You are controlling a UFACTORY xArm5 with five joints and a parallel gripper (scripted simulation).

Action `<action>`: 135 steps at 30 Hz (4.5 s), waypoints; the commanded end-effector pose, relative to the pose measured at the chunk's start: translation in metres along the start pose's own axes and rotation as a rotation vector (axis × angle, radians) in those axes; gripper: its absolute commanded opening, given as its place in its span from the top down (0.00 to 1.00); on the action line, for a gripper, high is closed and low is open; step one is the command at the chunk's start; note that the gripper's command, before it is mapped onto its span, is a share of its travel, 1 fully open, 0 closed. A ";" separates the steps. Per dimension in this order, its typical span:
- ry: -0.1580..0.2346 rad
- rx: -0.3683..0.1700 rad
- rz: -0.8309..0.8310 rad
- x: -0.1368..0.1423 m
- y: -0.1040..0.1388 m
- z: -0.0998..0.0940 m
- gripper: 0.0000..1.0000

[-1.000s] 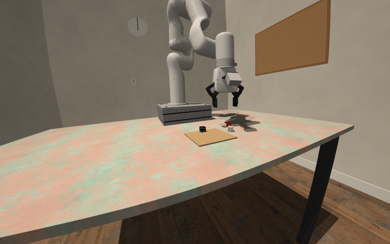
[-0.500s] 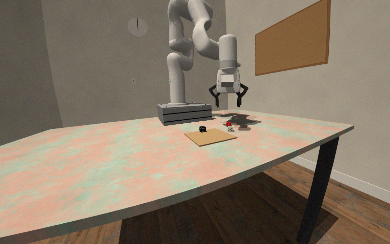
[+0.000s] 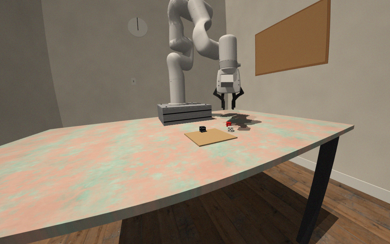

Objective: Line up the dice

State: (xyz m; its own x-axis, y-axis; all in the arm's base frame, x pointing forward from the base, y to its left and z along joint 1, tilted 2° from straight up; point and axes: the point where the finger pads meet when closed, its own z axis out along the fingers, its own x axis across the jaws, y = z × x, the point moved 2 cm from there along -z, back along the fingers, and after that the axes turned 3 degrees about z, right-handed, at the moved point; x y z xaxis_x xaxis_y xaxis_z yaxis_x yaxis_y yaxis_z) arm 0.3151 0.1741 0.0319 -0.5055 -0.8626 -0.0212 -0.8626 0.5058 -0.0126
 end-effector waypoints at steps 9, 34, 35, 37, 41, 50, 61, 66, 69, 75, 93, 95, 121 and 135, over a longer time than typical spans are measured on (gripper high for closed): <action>-0.003 0.002 0.000 -0.001 -0.001 -0.001 0.64; -0.003 0.002 0.000 -0.001 0.000 0.002 0.64; -0.003 0.002 0.000 -0.001 0.000 0.003 0.64; -0.003 0.002 0.000 -0.001 0.000 0.003 0.64; -0.003 0.002 0.000 -0.001 0.000 0.007 0.64; -0.003 0.002 0.000 -0.001 0.000 0.019 0.64; -0.003 0.002 0.000 -0.002 0.001 0.033 0.64; -0.003 0.002 0.000 -0.002 0.001 0.040 0.64; -0.003 0.002 0.000 -0.002 0.001 0.044 0.64; -0.003 0.002 0.000 -0.002 0.001 0.047 0.64; -0.003 0.002 0.000 -0.002 0.001 0.051 0.64; -0.003 0.002 0.000 -0.002 0.001 0.051 0.64; -0.003 0.002 0.000 -0.002 0.001 0.051 0.64; -0.003 0.002 0.000 -0.002 0.001 0.051 0.64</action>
State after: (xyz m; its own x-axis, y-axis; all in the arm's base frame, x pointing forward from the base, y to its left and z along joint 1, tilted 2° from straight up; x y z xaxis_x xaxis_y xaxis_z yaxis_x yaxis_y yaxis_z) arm 0.3157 0.1762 -0.0195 -0.5058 -0.8624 -0.0221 -0.8624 0.5061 -0.0130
